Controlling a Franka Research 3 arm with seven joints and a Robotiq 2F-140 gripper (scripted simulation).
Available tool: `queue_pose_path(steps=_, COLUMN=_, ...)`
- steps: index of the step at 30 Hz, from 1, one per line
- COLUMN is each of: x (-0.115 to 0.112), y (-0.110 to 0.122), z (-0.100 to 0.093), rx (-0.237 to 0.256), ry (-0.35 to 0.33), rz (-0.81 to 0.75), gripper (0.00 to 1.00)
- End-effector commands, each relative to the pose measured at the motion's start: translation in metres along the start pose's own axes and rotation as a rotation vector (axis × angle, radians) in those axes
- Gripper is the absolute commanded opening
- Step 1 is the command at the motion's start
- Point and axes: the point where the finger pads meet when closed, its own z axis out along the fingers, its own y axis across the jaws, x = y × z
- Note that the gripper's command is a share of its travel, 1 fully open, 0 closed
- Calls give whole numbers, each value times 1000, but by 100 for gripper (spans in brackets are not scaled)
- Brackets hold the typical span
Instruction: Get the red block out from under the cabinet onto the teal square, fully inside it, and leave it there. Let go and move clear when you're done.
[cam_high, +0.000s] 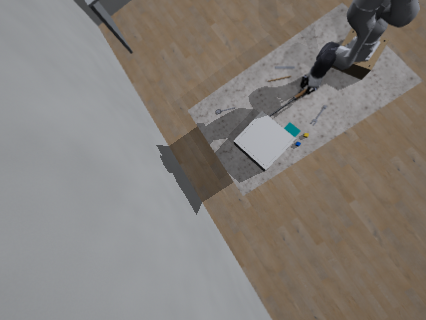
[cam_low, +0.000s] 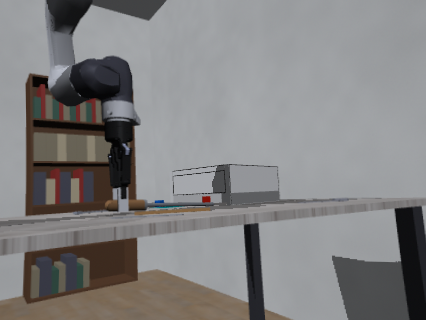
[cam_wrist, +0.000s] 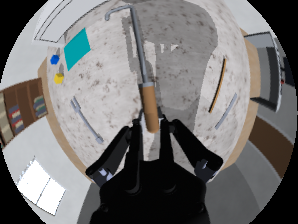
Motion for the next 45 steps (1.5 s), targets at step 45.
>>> queue_pose_path(steps=45, x=-1, y=-9, z=-2, rx=17, ry=4, rz=-223, gripper=0)
